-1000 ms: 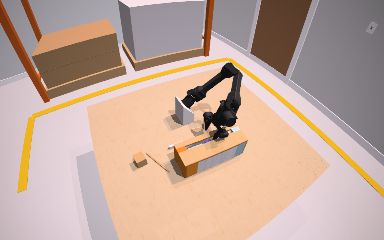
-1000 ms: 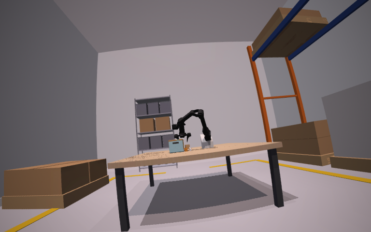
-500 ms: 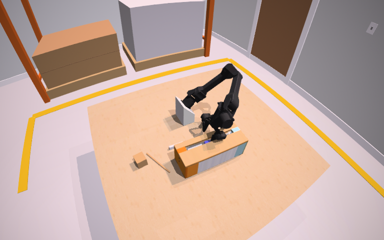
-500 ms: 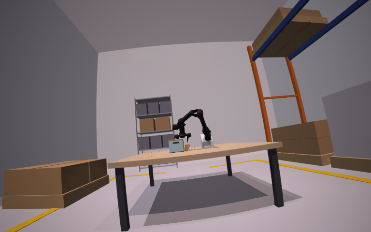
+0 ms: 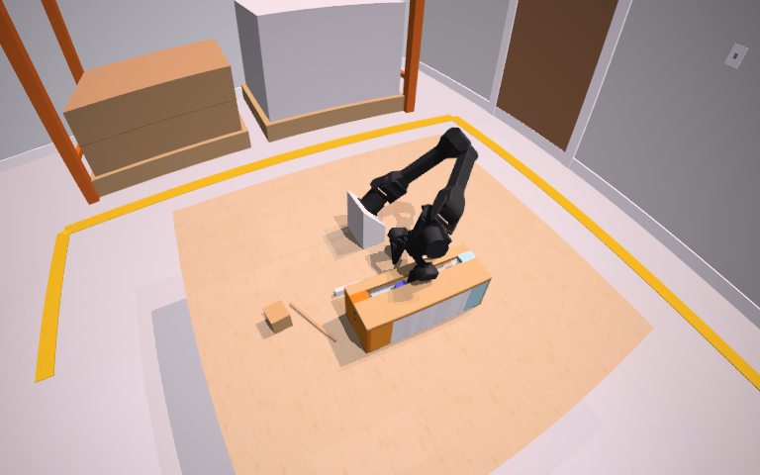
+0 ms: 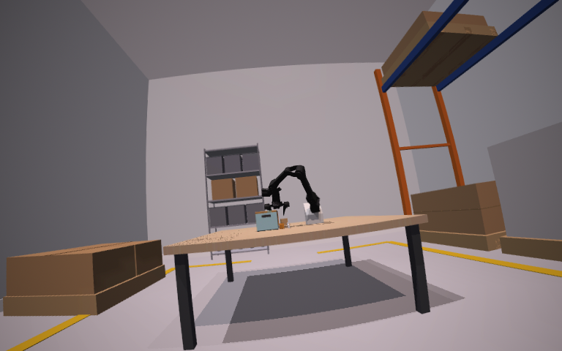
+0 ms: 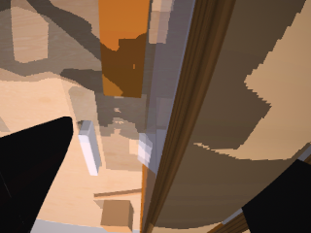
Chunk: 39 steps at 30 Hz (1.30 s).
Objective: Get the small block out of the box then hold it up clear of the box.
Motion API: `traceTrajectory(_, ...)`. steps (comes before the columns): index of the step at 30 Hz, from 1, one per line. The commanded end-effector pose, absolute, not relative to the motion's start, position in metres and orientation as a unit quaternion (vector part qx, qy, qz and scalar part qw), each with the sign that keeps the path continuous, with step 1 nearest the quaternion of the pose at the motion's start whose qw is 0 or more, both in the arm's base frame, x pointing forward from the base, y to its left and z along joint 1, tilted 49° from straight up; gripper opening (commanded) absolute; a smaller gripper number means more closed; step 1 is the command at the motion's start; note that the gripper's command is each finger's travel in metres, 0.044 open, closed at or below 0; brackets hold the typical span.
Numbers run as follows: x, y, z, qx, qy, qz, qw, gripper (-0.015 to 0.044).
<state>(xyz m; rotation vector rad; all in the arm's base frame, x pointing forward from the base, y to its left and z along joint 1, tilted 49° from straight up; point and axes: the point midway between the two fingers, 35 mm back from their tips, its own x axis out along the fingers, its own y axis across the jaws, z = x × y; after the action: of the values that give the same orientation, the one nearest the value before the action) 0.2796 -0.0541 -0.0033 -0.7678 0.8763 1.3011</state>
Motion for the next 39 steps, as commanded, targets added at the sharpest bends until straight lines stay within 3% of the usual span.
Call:
traceTrajectory(1,0.278,-0.061,-0.01,-0.34,0.386,0.571,0.64,0.04)
traceTrajectory(39,0.272,-0.114,-0.068,-0.342,0.387,0.57,0.639,0.04)
